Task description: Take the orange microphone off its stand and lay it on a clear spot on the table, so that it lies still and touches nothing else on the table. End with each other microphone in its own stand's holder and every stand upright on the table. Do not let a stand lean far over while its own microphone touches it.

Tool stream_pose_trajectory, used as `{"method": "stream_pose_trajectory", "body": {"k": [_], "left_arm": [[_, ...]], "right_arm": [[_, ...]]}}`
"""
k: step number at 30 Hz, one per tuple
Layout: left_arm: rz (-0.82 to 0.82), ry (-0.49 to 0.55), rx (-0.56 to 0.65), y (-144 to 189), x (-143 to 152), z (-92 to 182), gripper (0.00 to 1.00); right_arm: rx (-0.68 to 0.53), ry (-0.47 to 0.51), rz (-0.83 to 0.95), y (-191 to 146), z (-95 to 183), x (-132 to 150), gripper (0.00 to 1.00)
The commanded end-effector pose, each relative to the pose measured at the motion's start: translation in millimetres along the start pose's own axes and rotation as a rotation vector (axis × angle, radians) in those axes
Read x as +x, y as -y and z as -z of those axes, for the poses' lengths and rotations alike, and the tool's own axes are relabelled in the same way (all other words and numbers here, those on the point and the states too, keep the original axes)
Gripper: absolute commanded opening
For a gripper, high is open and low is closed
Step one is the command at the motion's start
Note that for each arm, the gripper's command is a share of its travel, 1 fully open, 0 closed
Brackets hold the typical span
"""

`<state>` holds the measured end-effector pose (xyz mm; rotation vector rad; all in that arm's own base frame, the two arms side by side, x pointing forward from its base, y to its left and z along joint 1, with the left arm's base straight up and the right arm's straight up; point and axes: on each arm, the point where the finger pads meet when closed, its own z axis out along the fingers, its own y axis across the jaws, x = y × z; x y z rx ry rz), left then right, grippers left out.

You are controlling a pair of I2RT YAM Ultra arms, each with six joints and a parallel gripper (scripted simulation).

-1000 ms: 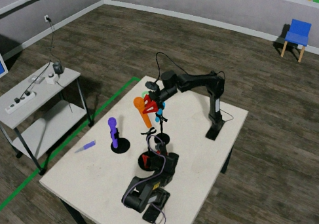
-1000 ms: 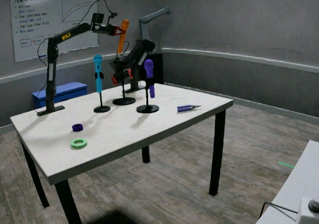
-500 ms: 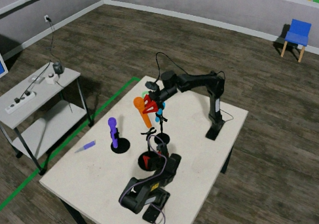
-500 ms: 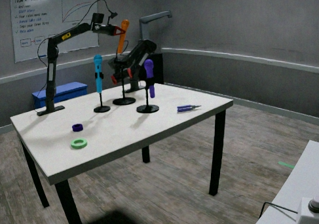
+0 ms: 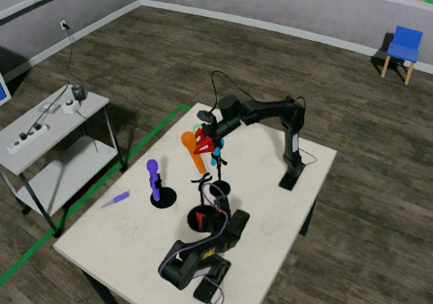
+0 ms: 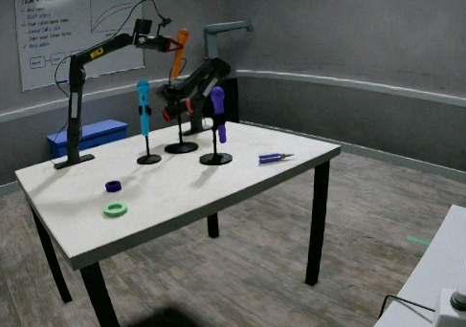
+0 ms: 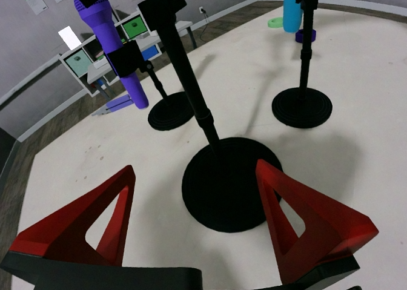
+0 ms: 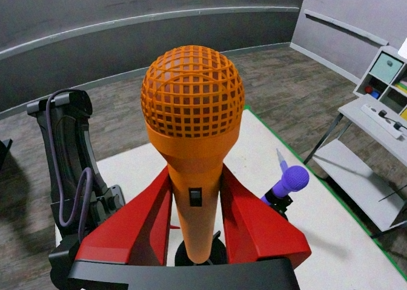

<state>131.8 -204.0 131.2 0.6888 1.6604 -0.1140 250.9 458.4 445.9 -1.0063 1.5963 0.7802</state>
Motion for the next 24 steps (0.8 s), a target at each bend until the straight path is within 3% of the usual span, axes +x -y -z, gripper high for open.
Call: {"method": "stream_pose_trajectory", "body": {"k": [1, 24], "left_arm": [[0.031, 0.007, -0.037, -5.3, -13.5, 4.2, 0.98], [0.023, 0.016, -0.035, -4.8, -14.8, 16.9, 0.98]], "right_arm": [[-0.001, 0.136, 0.019, -0.1, 29.7, -49.3, 0.0], [-0.001, 0.136, 0.019, -0.1, 29.7, -49.3, 0.0]]}}
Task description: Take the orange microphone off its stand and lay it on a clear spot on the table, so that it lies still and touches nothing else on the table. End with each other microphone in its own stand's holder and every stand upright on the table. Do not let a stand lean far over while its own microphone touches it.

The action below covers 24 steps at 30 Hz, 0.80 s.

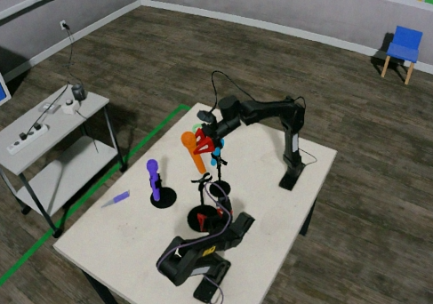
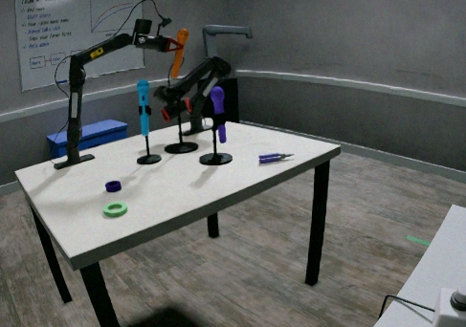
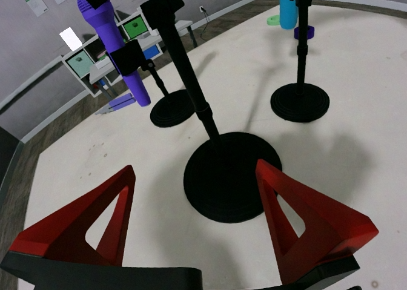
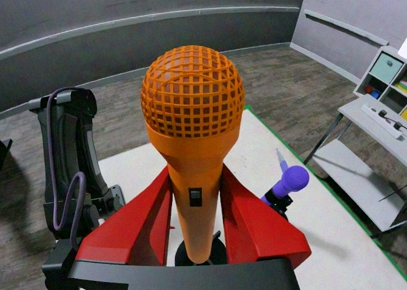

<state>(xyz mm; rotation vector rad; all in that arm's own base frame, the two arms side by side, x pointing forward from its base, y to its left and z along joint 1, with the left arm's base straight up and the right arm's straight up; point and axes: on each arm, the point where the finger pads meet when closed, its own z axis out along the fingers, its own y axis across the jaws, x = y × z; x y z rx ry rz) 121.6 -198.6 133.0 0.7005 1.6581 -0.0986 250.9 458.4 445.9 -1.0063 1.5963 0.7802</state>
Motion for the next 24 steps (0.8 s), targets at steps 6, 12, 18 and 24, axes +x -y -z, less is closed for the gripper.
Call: {"method": "stream_pose_trajectory", "body": {"k": [6, 12, 18, 24], "left_arm": [[0.036, 0.023, -0.032, -4.7, -15.8, 8.4, 0.98], [0.033, 0.024, -0.031, -4.5, -15.9, 10.3, 0.98], [0.031, 0.026, -0.03, -4.0, -16.0, 12.9, 0.98], [0.028, 0.028, -0.029, -3.1, -15.8, 15.2, 0.98]], "right_arm": [[-0.001, 0.136, 0.019, -0.1, 29.7, -49.3, 0.0], [-0.001, 0.136, 0.019, -0.1, 29.7, -49.3, 0.0], [-0.001, 0.136, 0.019, -0.1, 29.7, -49.3, 0.0], [-0.001, 0.136, 0.019, -0.1, 29.7, -49.3, 0.0]]}}
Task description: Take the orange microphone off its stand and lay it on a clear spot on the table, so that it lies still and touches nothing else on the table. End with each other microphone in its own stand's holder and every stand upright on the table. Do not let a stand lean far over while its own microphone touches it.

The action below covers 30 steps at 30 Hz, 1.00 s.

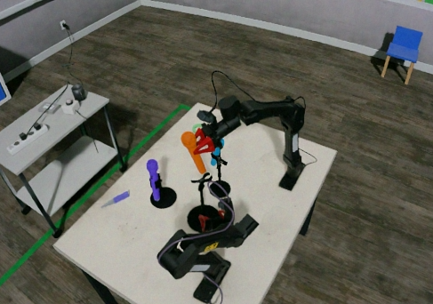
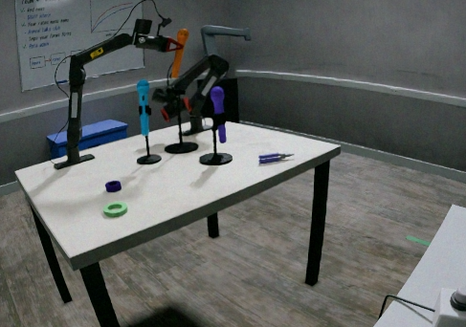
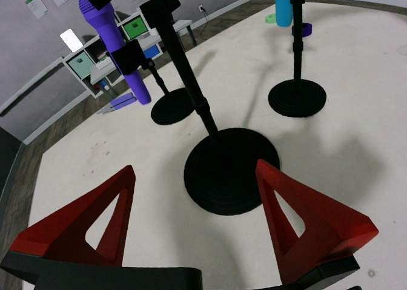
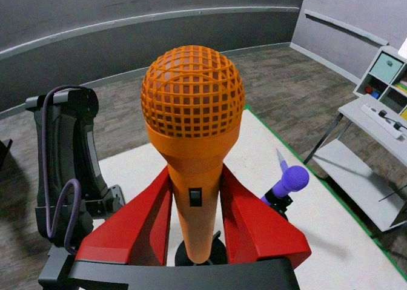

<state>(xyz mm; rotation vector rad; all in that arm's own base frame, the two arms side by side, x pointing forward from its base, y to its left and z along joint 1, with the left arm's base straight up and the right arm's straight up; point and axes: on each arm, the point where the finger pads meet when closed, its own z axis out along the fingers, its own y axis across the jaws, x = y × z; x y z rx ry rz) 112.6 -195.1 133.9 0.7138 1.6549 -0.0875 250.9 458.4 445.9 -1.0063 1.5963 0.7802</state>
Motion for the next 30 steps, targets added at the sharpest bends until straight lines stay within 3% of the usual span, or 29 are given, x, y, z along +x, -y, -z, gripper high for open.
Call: {"method": "stream_pose_trajectory", "body": {"k": [1, 30], "left_arm": [[0.043, 0.03, -0.029, -4.6, -16.7, 5.9, 0.98], [0.034, 0.037, -0.028, -3.1, -17.8, 11.9, 0.98]], "right_arm": [[-0.001, 0.136, 0.019, -0.1, 29.7, -49.3, 0.0], [-0.001, 0.136, 0.019, -0.1, 29.7, -49.3, 0.0]]}}
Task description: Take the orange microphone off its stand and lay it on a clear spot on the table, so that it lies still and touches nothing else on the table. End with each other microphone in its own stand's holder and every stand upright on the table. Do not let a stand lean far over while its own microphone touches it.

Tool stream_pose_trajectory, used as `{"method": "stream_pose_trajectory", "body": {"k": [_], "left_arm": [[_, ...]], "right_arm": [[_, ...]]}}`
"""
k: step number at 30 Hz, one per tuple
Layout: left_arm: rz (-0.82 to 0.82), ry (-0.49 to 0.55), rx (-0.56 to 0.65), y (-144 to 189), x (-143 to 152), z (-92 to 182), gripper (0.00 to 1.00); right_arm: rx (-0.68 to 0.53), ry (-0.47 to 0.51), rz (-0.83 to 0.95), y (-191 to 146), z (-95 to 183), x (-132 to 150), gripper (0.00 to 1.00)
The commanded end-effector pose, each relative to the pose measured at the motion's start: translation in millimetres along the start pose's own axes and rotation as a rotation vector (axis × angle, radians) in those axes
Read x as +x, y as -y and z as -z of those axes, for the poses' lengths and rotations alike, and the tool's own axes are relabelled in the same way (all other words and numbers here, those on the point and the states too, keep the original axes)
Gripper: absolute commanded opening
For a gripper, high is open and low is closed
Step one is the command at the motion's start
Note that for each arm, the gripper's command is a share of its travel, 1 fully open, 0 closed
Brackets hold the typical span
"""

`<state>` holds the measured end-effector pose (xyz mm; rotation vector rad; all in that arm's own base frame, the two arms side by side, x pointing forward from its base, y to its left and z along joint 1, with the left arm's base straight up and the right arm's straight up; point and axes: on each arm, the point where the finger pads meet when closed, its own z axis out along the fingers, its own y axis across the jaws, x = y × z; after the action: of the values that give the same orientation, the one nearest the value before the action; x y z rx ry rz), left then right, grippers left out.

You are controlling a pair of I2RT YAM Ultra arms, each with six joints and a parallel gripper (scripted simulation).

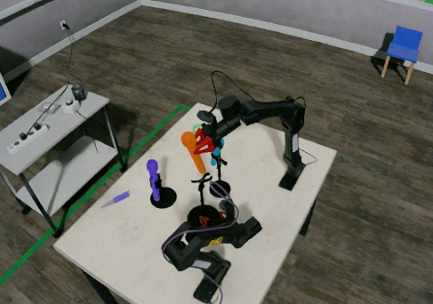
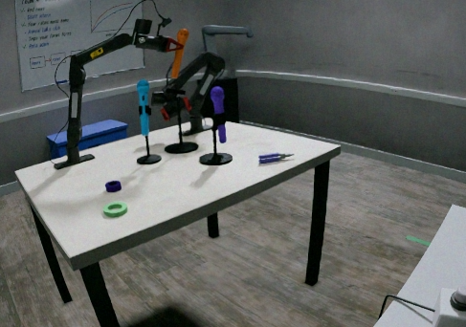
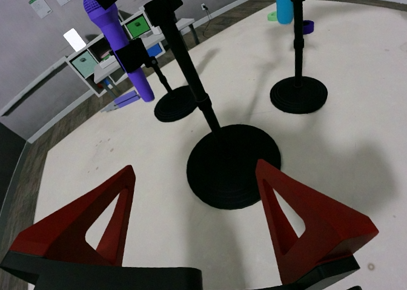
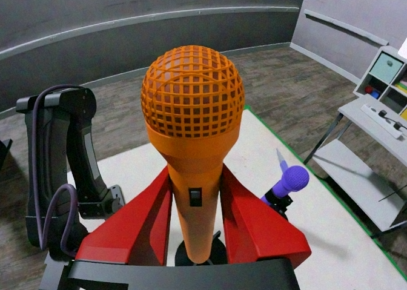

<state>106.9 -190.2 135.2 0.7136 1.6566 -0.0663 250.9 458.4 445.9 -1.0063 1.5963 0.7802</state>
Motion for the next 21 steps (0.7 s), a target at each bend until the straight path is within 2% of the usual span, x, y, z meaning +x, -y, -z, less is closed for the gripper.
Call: {"method": "stream_pose_trajectory", "body": {"k": [1, 10, 11, 14, 15, 16, 17, 20, 21], "left_arm": [[0.045, 0.043, -0.015, -1.7, -18.8, 4.6, 0.98], [0.046, 0.041, -0.018, -2.3, -19.1, 4.6, 0.98], [0.04, 0.029, -0.037, -6.3, -18.4, 1.7, 0.98], [0.065, -0.033, -0.013, -4.7, -10.7, -0.6, 0.98], [0.055, -0.045, -0.016, -5.6, -10.1, -1.7, 0.98], [0.059, -0.058, -0.018, -6.5, -9.4, -3.0, 0.98], [0.102, -0.064, -0.012, -3.5, -12.1, -4.9, 0.98], [0.127, -0.108, -0.022, -7.8, -11.4, -10.4, 0.98], [0.136, -0.124, -0.026, -9.7, -11.3, -12.4, 0.98]], "right_arm": [[-0.001, 0.136, 0.019, -0.1, 29.7, -49.3, 0.0], [-0.001, 0.136, 0.019, -0.1, 29.7, -49.3, 0.0], [0.029, 0.153, -0.001, 10.0, 35.5, -54.7, 0.0], [0.042, 0.077, -0.04, 14.6, 38.0, -35.6, 0.0], [0.047, 0.095, -0.051, 17.2, 41.0, -40.1, 0.0], [0.054, 0.043, -0.069, 20.6, 32.8, -17.6, 0.0], [0.062, 0.019, -0.086, 23.7, 35.9, -11.1, 0.0], [0.078, 0.058, -0.116, 31.6, 45.0, -20.4, 0.0], [0.085, 0.04, -0.128, 34.1, 48.7, -16.3, 0.0]]}}
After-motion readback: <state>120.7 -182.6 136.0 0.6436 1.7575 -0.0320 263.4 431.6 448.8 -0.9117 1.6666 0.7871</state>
